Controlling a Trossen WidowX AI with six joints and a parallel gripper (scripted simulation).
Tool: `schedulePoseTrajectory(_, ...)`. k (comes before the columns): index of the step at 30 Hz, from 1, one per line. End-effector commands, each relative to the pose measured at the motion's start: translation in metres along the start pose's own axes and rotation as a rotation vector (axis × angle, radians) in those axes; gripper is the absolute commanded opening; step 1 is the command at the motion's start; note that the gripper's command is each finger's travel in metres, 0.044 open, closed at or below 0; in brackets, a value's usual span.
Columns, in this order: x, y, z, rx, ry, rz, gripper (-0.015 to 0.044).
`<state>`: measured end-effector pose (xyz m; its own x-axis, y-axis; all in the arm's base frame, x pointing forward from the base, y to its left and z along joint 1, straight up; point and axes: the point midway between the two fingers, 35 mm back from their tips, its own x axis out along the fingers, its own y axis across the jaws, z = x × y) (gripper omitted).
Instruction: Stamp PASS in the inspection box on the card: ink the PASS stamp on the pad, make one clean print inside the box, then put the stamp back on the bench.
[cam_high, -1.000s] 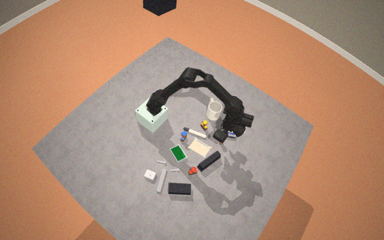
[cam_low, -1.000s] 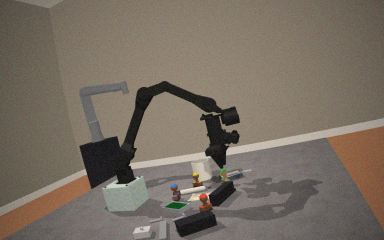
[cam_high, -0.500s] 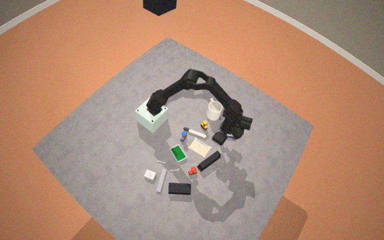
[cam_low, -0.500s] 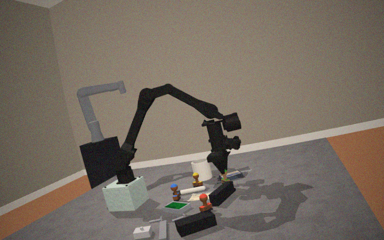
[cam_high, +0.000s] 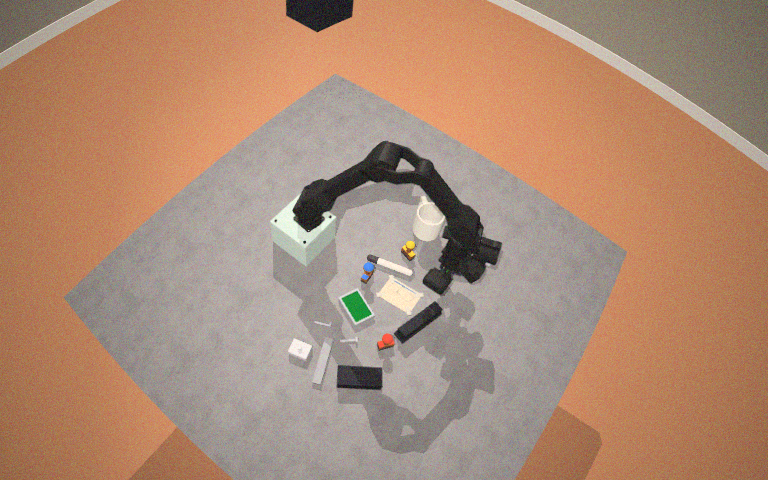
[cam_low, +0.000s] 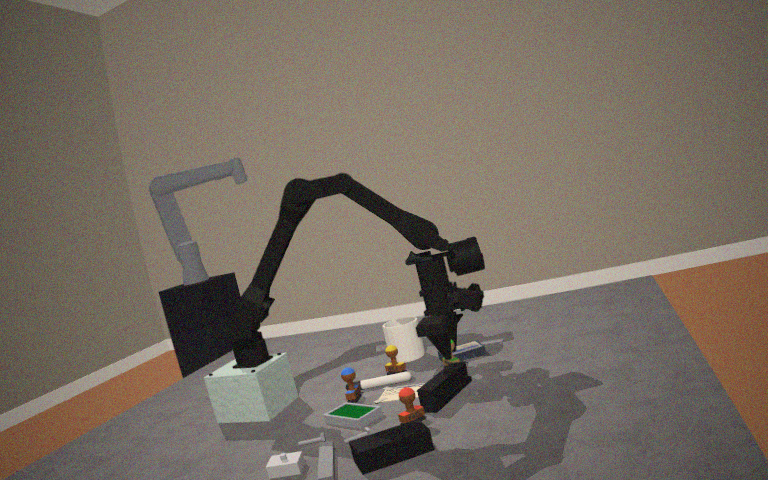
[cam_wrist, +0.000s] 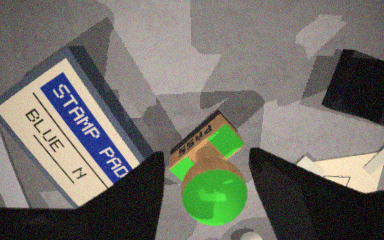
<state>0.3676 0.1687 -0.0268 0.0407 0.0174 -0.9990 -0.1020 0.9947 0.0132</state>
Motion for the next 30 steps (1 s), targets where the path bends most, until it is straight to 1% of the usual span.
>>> schedulePoseTrajectory(1,0.0076,-0.0004,-0.0027,-0.001,0.011,-0.001,0.0219)
schedulePoseTrajectory(7,0.0076,-0.0004,-0.0027,-0.001,0.011,-0.001,0.0219)
schedulePoseTrajectory(28,0.0048,-0.0006,-0.0018,0.000,0.006,-0.002,0.0079)
schedulePoseTrajectory(30,0.0045,-0.0006,-0.0018,0.000,0.006,-0.002,0.0026)
